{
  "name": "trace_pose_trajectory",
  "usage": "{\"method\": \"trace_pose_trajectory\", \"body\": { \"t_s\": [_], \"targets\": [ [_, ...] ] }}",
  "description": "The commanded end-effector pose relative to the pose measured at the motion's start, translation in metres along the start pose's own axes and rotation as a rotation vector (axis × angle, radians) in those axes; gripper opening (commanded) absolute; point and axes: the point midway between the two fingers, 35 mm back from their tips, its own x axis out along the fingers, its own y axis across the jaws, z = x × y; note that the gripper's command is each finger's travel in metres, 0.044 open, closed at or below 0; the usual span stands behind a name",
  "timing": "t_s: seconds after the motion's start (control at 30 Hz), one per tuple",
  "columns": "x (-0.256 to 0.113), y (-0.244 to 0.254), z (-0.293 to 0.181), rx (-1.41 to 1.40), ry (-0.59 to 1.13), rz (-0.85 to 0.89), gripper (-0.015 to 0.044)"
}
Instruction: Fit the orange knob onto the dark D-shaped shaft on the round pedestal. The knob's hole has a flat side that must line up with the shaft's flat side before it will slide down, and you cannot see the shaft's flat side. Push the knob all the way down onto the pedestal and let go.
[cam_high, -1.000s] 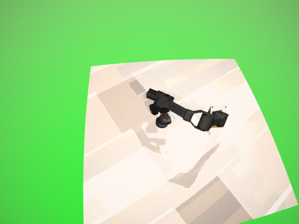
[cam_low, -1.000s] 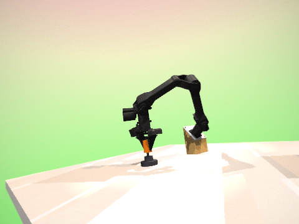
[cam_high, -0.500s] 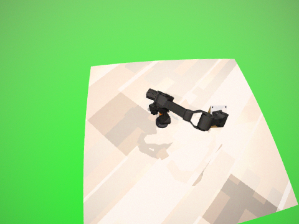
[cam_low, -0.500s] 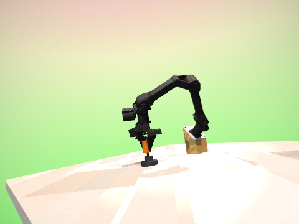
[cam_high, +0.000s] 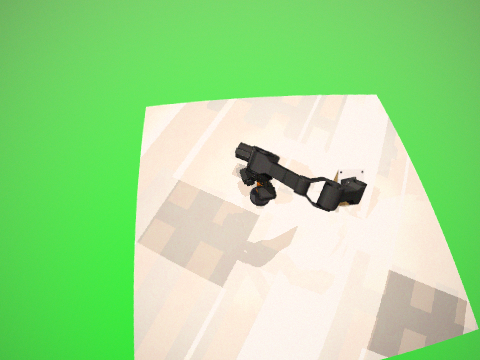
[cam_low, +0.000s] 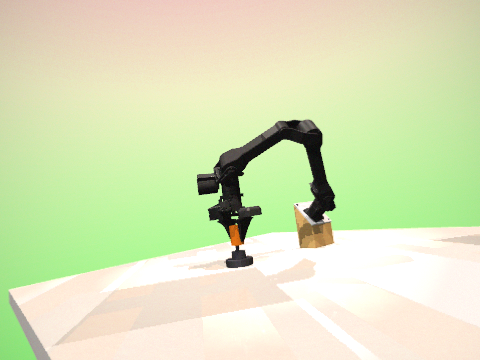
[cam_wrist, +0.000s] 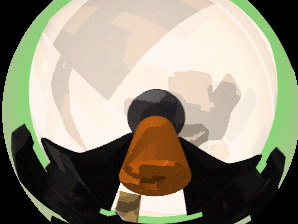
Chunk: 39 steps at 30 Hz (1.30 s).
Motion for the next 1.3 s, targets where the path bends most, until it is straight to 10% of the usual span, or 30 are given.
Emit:
{"method": "trace_pose_trajectory", "body": {
  "t_s": [0.0,1.27],
  "targets": [
    [-0.0045,0.0006,0.0003,-0.114,-0.009,-0.002,0.0000],
    [-0.0032,-0.0002,0.0003,-0.154,-0.009,-0.002,0.0000]
  ]
}}
